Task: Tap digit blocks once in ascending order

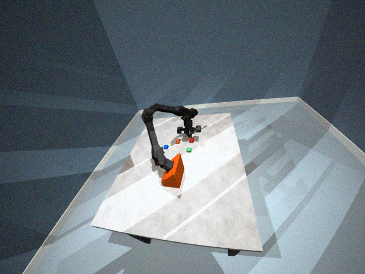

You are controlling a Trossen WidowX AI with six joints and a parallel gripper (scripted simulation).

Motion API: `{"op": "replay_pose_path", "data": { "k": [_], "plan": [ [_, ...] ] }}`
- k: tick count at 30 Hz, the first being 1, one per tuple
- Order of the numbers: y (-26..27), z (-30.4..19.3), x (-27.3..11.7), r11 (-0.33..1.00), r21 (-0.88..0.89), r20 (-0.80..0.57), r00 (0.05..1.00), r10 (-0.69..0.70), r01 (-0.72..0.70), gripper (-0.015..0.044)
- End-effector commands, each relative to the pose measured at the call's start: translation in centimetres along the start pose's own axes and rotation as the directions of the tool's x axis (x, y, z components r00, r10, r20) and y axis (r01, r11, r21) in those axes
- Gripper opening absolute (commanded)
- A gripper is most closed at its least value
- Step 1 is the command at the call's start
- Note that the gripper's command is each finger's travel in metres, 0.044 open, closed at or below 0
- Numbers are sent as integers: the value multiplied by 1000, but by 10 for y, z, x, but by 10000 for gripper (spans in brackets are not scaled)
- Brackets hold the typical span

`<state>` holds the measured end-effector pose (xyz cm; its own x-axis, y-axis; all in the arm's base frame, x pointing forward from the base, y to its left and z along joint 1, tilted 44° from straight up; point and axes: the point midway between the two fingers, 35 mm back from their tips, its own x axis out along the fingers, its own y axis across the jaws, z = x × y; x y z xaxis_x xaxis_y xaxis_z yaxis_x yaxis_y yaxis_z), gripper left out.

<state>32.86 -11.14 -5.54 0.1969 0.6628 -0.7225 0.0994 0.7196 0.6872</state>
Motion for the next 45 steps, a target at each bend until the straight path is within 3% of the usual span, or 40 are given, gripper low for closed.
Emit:
{"op": "replay_pose_path", "data": {
  "k": [1,30,34,41,45],
  "plan": [
    [0,-1,2,1000,7,-1,1000,5,-5,20],
    [1,-2,32,1000,7,-1,1000,6,-6,20],
    [0,-1,2,1000,7,-1,1000,5,-5,20],
    [0,-1,-1,1000,8,-1,1000,4,-4,20],
    [-2,0,-66,1000,8,-2,1000,1,-1,20]
  ]
}}
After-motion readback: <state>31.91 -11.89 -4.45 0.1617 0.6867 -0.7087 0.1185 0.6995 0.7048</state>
